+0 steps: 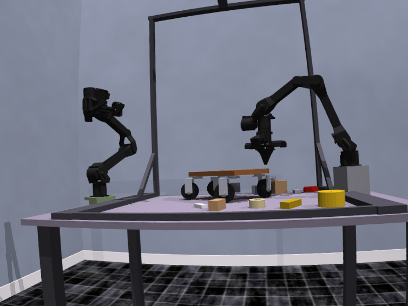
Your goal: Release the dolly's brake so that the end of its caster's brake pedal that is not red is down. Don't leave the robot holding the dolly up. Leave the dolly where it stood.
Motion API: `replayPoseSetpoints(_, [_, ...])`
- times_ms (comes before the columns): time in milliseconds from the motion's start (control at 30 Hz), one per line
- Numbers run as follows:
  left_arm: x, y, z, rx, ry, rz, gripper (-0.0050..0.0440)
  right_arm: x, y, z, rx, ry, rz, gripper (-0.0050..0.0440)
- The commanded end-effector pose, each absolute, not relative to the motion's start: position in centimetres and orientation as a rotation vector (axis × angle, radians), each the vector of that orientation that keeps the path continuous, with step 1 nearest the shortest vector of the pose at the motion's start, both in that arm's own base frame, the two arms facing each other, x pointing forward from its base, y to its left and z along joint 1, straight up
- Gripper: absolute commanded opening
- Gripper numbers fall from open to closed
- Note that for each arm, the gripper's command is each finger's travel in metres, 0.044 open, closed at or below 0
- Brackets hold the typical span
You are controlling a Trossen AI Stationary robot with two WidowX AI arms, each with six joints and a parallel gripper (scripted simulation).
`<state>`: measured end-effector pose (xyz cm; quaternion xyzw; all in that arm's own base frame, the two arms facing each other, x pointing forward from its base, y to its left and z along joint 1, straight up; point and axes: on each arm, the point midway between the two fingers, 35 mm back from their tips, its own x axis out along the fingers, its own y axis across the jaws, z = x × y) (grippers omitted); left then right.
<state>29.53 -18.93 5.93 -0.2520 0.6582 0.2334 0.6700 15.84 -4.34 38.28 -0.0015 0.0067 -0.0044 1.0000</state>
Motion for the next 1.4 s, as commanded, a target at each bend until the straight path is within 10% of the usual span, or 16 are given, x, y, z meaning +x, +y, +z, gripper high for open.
replayPoseSetpoints(0, [28.8, -18.9, 6.3, -0.568, 1.486, 0.555, -0.005, 15.7, -3.9, 38.1, 0.002, 0.0, 0.004, 0.044])
replayPoseSetpoints(1367, [29.0, -18.9, 4.2, -0.571, 1.488, 0.554, -0.005, 15.7, -4.0, 38.3, -0.005, -0.001, 0.0, 0.044])
